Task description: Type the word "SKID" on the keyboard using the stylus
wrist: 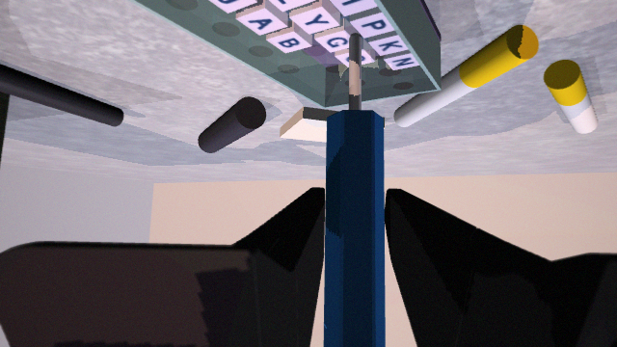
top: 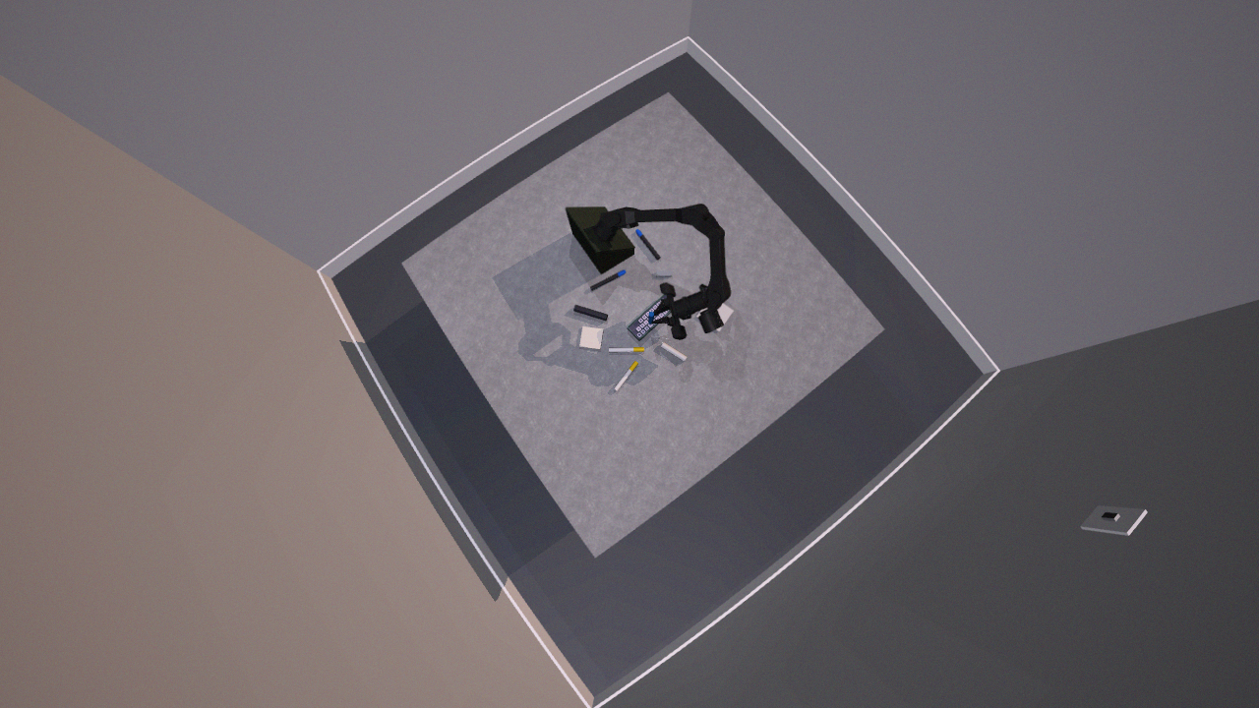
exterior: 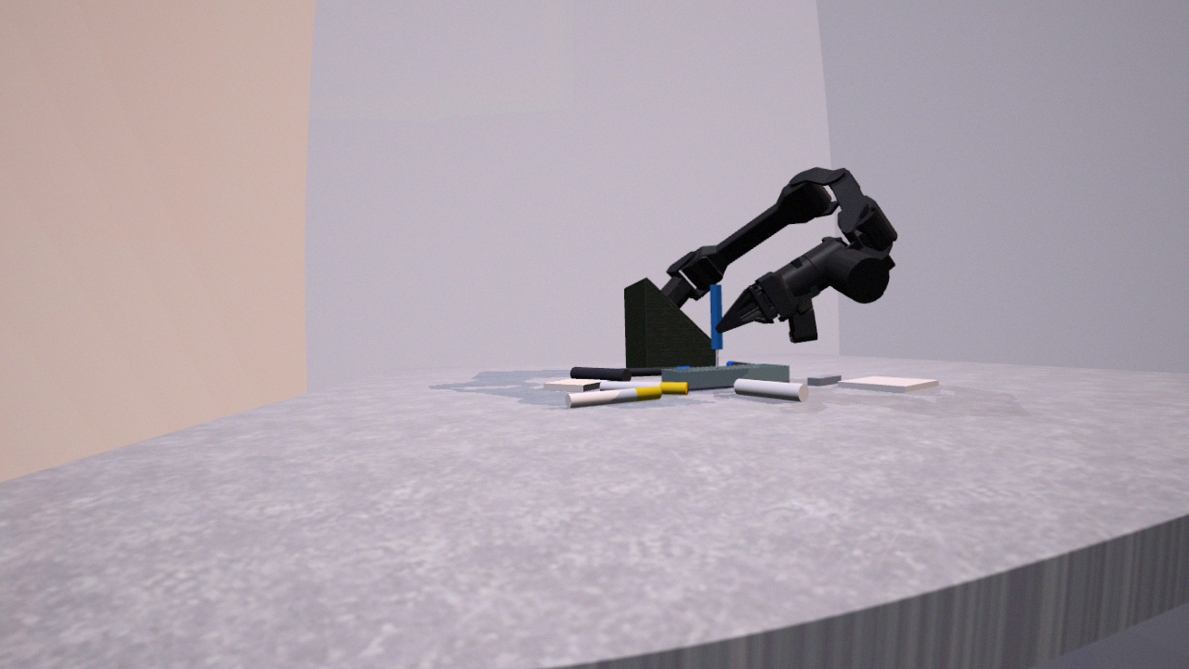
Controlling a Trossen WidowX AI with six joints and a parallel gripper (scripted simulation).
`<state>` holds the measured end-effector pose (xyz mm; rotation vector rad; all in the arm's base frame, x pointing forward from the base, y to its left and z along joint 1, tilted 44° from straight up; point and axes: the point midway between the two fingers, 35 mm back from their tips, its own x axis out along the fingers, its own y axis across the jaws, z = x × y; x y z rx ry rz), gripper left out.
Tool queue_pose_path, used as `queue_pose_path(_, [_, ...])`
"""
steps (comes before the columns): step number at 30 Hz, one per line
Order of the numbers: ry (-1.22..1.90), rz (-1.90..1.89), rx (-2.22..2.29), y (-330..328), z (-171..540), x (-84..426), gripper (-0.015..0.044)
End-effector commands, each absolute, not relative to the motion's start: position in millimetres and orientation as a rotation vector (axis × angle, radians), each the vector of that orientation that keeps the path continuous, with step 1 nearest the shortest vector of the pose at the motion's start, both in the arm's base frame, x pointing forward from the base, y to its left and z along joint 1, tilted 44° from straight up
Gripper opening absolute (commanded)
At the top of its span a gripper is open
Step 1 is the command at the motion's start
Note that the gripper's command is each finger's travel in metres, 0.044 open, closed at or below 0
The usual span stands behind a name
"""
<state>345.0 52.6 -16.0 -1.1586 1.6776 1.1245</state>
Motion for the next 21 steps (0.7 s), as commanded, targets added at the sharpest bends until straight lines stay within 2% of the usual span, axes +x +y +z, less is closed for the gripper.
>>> queue_pose_path(1, [1.677,1.119,-1.152,54.7,-18.0,345.5,0.0081])
queue_pose_path(21, [1.676,1.120,-1.152,61.4,-24.9,345.2,0.0081])
